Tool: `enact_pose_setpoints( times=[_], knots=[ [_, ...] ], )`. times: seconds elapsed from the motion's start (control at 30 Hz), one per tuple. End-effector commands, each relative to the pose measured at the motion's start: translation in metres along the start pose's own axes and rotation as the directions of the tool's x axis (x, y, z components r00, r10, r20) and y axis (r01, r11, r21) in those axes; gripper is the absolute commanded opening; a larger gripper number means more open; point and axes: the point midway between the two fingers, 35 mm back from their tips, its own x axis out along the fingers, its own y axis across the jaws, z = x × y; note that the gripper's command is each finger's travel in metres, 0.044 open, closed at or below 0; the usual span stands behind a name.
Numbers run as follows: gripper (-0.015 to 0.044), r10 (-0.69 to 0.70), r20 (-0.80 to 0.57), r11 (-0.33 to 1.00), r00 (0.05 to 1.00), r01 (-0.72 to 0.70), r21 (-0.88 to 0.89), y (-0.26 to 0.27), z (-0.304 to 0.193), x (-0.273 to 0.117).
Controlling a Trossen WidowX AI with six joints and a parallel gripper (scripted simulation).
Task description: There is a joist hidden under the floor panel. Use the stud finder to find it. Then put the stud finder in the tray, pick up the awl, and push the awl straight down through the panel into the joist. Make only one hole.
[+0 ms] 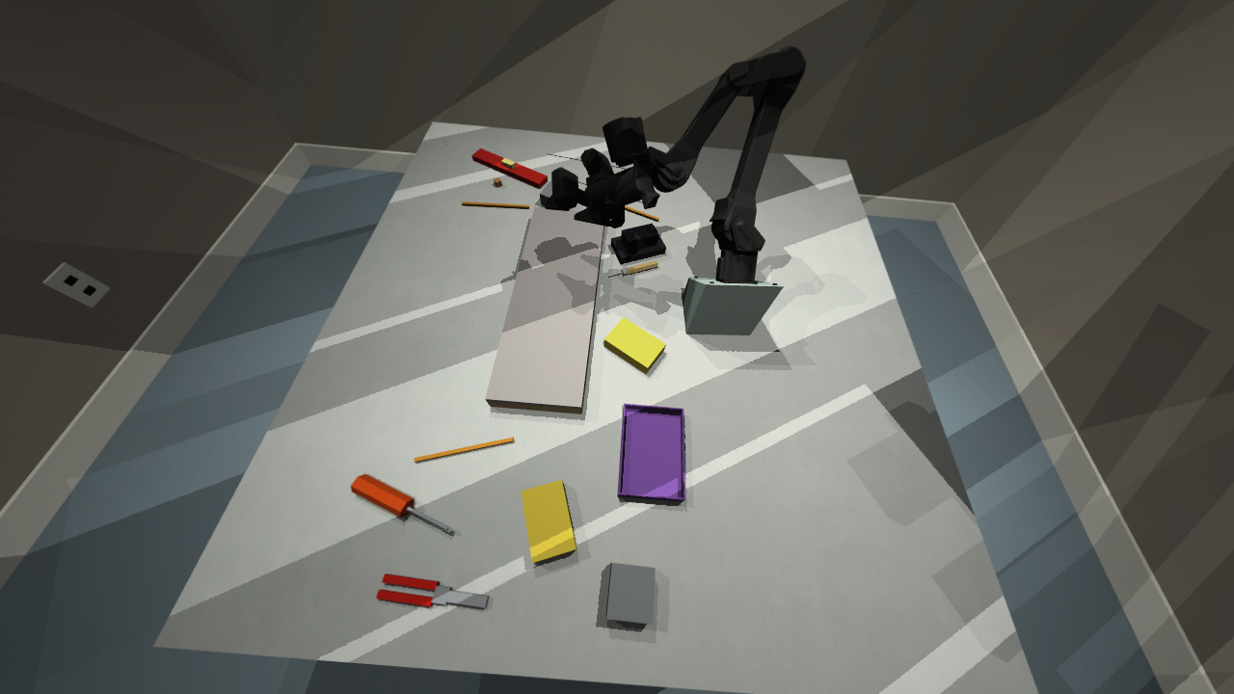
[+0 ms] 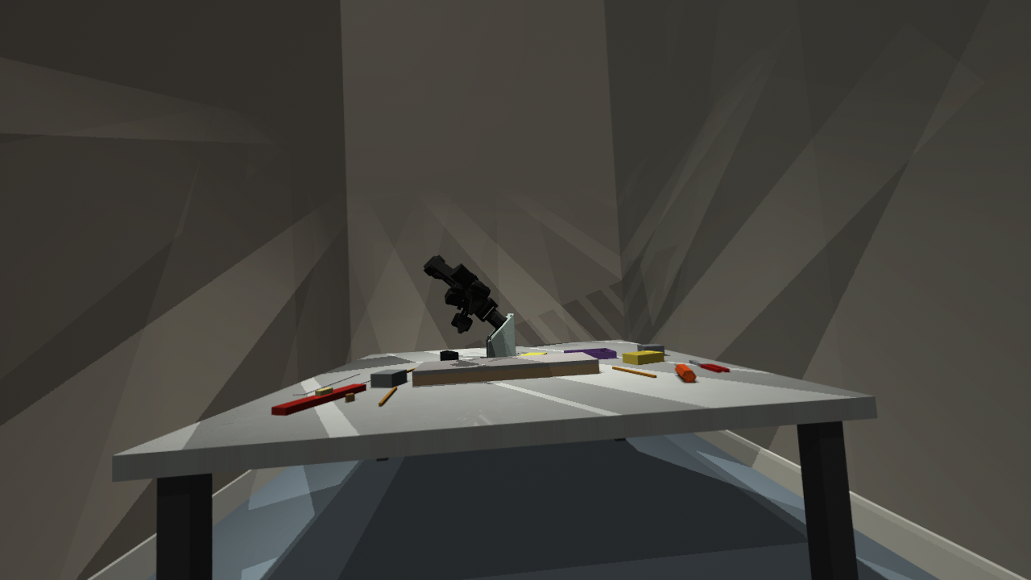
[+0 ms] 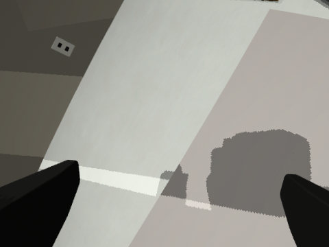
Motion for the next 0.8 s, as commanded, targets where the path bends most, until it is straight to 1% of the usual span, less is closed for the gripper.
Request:
enact_pose_setpoints(
  times=[0.0,0.03,0.13,0.23,0.33,0.47,0.6,0.67,0.77],
  knots=[
    [0.0426,-0.006,-0.005,1.0,1.0,0.006,0.01,-0.001,-0.001,0.001],
    [0.044,-0.024,-0.021,0.999,0.999,0.025,0.04,-0.004,-0.003,0.002],
    [0.044,-0.133,-0.109,0.966,0.985,0.154,0.206,-0.022,-0.013,0.01],
    [0.044,-0.254,-0.192,0.879,0.948,0.309,0.362,-0.044,-0.02,0.013],
    [0.044,-0.375,-0.261,0.74,0.89,0.456,0.493,-0.067,-0.025,0.01],
    [0.044,-0.528,-0.33,0.494,0.782,0.599,0.63,-0.099,-0.024,-0.001],
    [0.044,-0.666,-0.37,0.22,0.648,0.644,0.733,-0.129,-0.016,-0.02],
    [0.044,-0.727,-0.379,0.089,0.573,0.625,0.775,-0.143,-0.009,-0.032],
    [0.044,-0.806,-0.379,-0.082,0.455,0.549,0.832,-0.162,0.004,-0.053]
  ],
)
